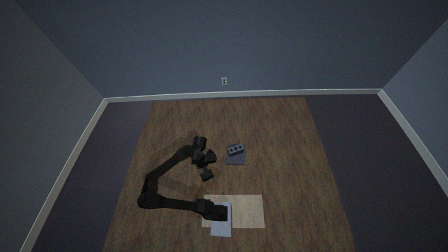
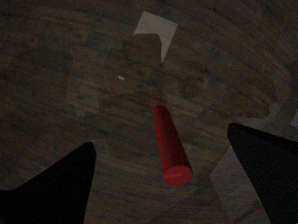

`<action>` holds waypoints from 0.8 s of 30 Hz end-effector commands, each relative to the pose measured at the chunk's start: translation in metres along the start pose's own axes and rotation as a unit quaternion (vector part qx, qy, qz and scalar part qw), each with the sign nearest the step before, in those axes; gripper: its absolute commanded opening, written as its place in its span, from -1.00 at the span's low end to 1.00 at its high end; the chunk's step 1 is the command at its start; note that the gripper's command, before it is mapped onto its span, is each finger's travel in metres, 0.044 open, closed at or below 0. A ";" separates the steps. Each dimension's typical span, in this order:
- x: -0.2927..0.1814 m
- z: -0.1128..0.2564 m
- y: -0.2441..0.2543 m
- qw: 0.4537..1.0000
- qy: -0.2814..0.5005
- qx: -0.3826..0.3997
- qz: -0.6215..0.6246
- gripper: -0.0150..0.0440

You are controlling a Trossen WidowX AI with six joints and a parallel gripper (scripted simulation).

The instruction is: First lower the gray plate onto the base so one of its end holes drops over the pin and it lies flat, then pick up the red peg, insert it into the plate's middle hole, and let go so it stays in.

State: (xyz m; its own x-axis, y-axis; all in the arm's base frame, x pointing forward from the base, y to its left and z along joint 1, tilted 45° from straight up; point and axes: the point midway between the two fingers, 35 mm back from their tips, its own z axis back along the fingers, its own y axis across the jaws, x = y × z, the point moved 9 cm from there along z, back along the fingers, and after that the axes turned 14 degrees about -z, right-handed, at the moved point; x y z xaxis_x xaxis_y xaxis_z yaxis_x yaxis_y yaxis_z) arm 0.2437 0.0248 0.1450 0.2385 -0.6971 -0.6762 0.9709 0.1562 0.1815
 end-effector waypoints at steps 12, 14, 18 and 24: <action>0.000 -0.008 -0.003 1.000 0.005 -0.003 -0.005 0.11; 0.000 -0.008 -0.003 1.000 0.005 -0.003 -0.005 -0.07; 0.000 -0.008 -0.003 1.000 0.005 -0.003 -0.005 -0.42; 0.000 -0.008 -0.003 1.000 0.005 -0.003 -0.005 -0.49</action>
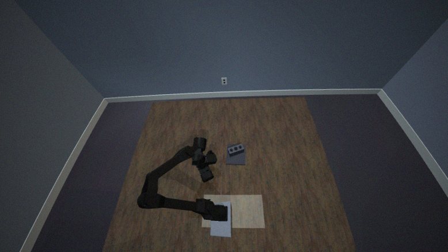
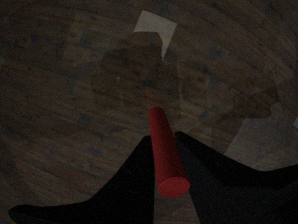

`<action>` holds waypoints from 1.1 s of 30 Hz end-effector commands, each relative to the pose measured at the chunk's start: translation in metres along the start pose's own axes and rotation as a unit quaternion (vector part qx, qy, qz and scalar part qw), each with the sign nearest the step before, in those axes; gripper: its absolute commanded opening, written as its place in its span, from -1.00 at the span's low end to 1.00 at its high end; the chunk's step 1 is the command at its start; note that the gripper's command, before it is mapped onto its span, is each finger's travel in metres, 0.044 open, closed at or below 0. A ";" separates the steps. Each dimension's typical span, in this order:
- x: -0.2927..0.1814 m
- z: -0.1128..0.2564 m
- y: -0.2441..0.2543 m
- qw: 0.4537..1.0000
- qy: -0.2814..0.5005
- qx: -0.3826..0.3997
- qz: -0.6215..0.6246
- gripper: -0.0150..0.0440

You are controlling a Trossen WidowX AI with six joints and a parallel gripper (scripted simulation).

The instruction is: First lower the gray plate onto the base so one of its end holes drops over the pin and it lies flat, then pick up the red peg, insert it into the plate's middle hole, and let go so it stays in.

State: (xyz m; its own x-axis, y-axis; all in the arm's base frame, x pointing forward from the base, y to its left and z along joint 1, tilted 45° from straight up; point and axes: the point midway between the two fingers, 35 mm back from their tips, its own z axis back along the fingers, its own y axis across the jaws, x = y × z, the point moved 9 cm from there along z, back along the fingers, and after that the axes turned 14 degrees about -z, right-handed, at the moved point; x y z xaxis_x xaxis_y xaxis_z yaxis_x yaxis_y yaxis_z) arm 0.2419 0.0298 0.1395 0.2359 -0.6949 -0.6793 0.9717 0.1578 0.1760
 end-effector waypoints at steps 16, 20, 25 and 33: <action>0.003 0.024 0.002 1.000 -0.002 -0.001 -0.004 -0.49; 0.004 0.036 0.003 1.000 -0.003 -0.002 -0.004 -0.49; 0.005 0.052 0.004 1.000 -0.004 -0.002 -0.004 -0.49; 0.005 0.077 0.004 1.000 -0.003 -0.002 -0.004 -0.49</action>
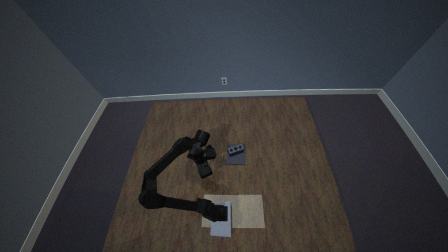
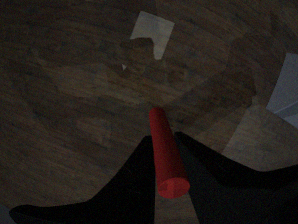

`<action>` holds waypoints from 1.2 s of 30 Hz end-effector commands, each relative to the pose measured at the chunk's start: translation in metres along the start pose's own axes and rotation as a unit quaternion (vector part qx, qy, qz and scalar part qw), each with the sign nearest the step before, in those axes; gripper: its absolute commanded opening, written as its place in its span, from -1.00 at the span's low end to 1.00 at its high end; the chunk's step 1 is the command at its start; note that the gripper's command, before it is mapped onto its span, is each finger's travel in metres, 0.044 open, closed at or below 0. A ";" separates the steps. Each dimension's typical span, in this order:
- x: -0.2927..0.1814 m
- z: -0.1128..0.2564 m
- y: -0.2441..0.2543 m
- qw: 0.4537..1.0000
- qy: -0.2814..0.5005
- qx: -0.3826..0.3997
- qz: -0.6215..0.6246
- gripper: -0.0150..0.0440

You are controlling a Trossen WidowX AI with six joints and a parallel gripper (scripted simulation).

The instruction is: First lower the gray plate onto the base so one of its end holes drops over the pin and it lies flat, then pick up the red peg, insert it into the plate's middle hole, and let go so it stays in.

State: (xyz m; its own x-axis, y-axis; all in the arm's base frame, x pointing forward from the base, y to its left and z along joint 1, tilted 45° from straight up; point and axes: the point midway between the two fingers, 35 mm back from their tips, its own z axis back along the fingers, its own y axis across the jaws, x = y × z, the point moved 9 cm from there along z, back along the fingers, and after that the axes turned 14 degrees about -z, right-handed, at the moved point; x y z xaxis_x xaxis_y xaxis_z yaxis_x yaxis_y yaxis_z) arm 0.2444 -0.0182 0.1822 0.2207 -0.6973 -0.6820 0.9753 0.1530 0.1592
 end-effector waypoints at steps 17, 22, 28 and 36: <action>0.032 0.013 0.024 1.000 -0.013 -0.002 -0.006 -0.49; 0.044 0.015 0.032 1.000 -0.016 0.002 -0.012 -0.49; 0.060 0.017 0.042 1.000 -0.015 0.002 -0.010 -0.49; 0.082 0.019 0.053 1.000 -0.014 0.002 -0.007 -0.49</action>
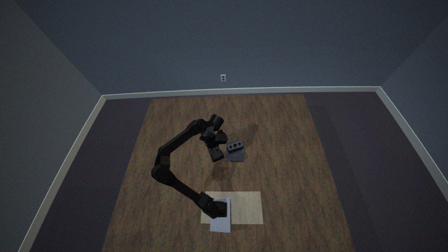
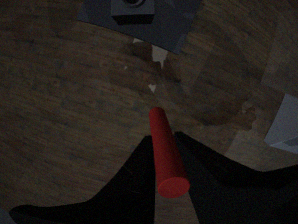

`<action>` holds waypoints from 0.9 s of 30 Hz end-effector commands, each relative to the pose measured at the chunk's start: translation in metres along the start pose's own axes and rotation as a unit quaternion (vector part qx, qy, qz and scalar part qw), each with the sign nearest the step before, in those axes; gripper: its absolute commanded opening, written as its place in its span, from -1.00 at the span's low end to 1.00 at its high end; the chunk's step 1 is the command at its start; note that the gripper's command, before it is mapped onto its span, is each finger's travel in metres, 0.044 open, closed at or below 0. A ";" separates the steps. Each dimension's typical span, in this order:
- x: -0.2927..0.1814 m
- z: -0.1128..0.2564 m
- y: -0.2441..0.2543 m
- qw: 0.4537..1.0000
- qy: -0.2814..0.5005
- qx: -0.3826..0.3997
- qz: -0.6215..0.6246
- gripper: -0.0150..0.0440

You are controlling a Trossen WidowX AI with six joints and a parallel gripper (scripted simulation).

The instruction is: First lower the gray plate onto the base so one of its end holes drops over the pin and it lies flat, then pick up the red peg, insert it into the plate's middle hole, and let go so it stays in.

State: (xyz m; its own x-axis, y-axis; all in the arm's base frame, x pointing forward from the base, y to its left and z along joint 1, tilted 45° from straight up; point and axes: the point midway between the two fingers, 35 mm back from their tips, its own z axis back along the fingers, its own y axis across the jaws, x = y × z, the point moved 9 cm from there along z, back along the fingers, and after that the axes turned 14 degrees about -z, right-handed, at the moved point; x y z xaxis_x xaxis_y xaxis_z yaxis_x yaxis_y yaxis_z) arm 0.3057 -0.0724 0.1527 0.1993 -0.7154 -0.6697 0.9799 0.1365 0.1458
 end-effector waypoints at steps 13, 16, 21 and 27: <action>0.048 0.002 0.022 1.000 -0.001 0.002 0.008 -0.49; 0.057 0.002 0.025 1.000 0.000 0.002 0.010 -0.49; 0.072 0.001 0.029 1.000 0.001 0.003 0.011 -0.49; 0.091 -0.001 0.033 1.000 0.003 0.003 0.014 -0.49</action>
State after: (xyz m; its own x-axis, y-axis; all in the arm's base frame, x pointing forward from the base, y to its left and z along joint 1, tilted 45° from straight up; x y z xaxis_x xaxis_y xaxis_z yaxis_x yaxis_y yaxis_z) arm 0.3507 -0.1233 0.1024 0.2183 -0.7053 -0.6745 0.9758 0.1477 0.1613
